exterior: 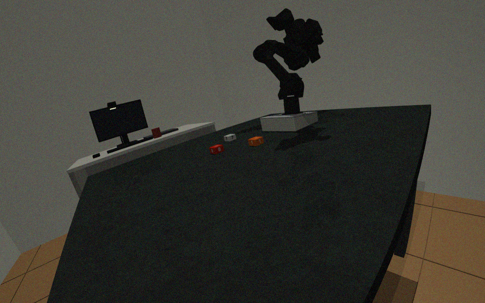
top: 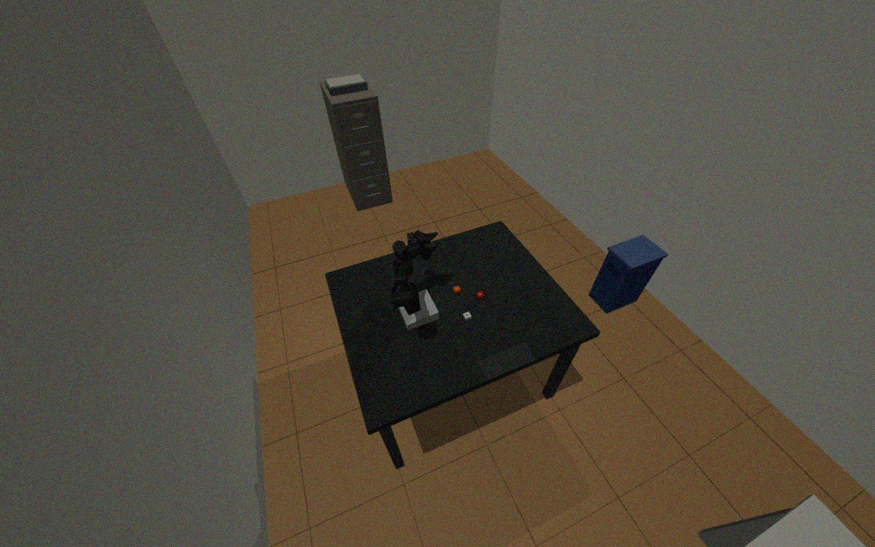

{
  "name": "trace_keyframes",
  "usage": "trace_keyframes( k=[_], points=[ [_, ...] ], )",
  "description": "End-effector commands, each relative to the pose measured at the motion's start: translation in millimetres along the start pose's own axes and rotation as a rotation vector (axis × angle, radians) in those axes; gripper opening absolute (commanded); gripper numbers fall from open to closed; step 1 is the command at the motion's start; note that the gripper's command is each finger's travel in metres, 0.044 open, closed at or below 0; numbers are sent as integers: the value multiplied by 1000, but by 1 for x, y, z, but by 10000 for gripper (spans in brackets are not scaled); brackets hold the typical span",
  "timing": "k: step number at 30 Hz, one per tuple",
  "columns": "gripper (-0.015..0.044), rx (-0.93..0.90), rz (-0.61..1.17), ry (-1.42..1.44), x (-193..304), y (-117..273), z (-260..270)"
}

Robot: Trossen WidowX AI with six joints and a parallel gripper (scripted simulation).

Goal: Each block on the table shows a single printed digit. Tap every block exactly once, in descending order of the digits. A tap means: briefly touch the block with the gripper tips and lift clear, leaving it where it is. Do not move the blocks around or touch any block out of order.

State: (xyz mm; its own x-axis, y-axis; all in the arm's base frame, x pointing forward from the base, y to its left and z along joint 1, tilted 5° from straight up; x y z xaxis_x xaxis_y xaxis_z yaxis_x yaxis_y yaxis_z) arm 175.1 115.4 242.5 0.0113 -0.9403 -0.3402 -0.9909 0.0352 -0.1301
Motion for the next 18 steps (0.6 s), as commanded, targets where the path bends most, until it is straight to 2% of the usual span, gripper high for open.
trace_keyframes(
  k=[1, 9, 18],
  points=[
    [400, 0, 2, 4, 0, -1, 0],
    [400, -117, 132, 155, 9, -67, 15],
    [400, -441, 439, 137, 89, -128, 42]
  ],
)
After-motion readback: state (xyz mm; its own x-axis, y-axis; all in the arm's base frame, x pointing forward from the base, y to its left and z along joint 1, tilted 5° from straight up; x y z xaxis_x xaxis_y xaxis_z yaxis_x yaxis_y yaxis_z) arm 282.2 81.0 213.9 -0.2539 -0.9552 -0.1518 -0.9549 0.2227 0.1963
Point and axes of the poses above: the point midway between the two fingers, 35 mm back from their tips, its own y axis back along the fingers, its own z axis across the jaws, x = y × z, the point moved 2 cm from there along y, back along the fingers, and after that the axes turned 3 degrees about -y, right-handed, at the moved point
